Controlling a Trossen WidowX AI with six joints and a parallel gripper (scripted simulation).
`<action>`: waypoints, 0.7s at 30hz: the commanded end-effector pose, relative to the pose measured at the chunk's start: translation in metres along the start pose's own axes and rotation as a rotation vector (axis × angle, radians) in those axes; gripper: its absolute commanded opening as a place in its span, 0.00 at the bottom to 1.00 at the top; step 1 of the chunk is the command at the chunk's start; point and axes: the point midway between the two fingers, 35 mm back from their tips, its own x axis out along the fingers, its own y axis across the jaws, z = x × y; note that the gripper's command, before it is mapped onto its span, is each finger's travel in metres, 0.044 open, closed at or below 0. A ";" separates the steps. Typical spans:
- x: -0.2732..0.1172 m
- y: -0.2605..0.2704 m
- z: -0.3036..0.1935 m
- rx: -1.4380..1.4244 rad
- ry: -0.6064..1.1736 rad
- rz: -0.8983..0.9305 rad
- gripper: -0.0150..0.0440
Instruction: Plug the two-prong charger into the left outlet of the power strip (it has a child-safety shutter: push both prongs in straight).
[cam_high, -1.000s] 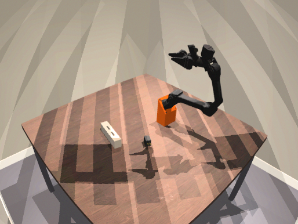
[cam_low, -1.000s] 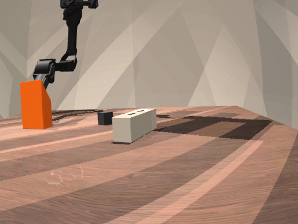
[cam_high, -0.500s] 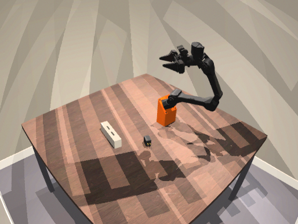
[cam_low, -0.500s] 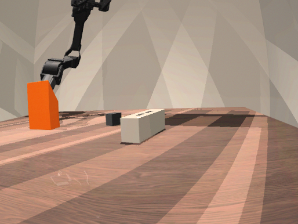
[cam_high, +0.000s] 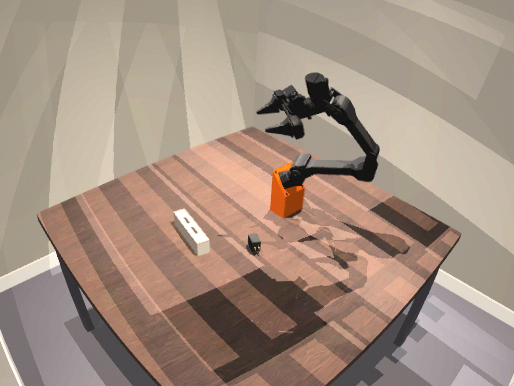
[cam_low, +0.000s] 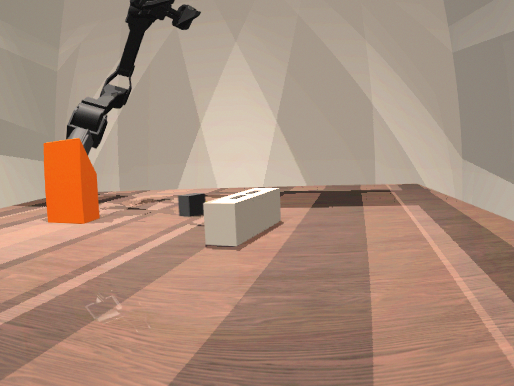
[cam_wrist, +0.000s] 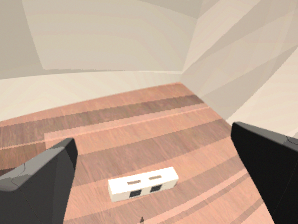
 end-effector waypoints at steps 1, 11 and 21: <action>0.018 0.000 -0.009 -0.055 0.058 0.031 1.00; 0.055 0.012 -0.032 -0.216 0.186 0.129 1.00; 0.088 0.026 -0.062 -0.381 0.307 0.239 1.00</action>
